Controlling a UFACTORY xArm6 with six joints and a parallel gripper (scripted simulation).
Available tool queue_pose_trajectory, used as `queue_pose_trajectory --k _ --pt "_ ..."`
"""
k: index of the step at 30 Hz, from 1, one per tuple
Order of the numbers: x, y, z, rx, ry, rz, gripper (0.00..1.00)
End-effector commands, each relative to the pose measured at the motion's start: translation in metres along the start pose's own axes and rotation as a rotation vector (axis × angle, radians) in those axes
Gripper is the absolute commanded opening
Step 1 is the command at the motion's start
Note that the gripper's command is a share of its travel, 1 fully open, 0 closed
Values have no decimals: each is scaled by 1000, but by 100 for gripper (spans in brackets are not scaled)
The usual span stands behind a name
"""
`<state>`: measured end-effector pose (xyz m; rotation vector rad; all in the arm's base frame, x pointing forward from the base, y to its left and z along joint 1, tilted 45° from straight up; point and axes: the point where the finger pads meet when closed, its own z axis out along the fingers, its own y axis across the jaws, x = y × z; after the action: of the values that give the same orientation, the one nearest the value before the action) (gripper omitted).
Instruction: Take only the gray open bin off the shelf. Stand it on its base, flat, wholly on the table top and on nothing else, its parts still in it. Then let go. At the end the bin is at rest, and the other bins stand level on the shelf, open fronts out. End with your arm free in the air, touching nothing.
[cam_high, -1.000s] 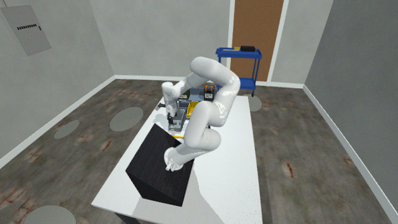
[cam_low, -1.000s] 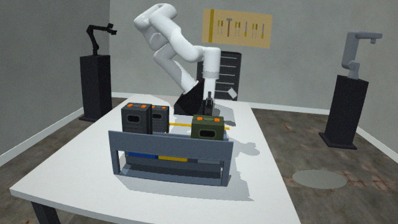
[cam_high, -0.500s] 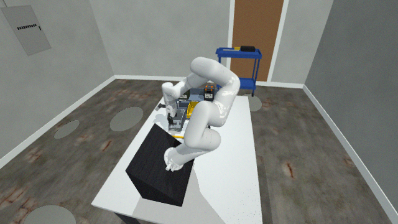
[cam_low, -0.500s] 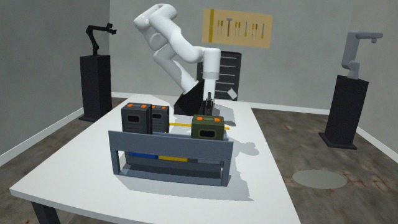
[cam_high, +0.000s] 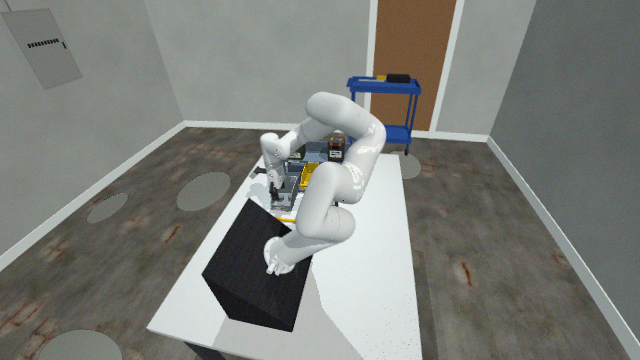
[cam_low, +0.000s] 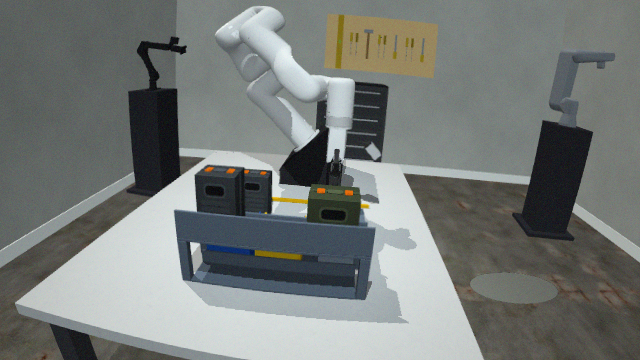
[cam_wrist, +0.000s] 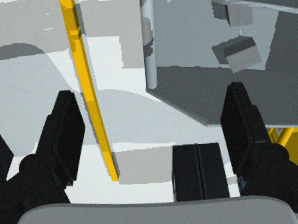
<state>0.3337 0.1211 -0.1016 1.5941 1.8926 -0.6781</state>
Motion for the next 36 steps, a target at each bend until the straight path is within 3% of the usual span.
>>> queue_pose_trajectory --k 1,16,21,33,36 --pt "0 1 -1 -3 2 1 33" --pt "0 1 -1 -3 2 1 33" --pt "0 40 -12 -3 2 1 33" --pt "0 40 -12 -3 2 1 33" --pt "0 62 -19 -3 2 1 33"
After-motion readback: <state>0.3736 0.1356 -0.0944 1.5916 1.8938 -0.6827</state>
